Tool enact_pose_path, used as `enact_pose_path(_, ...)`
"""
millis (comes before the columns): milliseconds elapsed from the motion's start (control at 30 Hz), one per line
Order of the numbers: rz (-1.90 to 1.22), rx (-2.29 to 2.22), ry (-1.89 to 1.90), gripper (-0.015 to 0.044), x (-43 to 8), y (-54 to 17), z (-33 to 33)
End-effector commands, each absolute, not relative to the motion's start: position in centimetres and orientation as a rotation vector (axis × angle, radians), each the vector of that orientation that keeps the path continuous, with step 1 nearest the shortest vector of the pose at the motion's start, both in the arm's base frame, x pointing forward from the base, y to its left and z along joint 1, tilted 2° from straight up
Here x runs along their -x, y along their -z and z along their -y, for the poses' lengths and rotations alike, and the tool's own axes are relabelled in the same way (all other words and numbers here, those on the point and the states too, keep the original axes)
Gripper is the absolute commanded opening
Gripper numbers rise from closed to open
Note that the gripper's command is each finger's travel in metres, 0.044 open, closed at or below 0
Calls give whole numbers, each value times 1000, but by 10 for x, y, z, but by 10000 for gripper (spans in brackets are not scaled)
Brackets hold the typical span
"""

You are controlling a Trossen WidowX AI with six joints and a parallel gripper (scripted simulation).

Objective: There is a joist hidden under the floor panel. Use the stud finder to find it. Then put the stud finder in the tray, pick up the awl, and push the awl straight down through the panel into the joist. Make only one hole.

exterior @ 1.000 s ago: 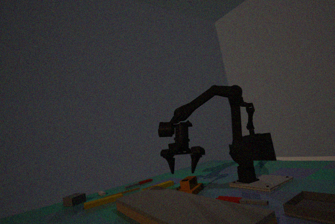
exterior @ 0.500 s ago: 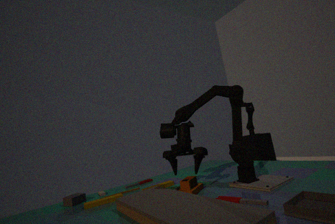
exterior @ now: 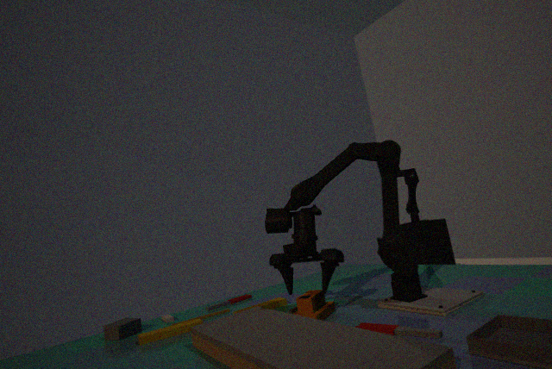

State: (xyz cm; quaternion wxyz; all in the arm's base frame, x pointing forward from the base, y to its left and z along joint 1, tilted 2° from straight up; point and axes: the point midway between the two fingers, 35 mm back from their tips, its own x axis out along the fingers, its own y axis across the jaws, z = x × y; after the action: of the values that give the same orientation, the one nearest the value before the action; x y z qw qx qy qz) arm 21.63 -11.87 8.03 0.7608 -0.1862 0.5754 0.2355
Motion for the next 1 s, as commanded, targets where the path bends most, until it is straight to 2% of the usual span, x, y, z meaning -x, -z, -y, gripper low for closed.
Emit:
enact_pose_path(0,-1263,396,-514,440,-215,-70,118)
enact_pose_path(567,-1263,396,-514,440,-213,-45,118)
enact_pose_path(733,-1263,396,-514,309,-213,-45,118)
enact_pose_path(967,-1263,396,-514,262,-213,-45,118)
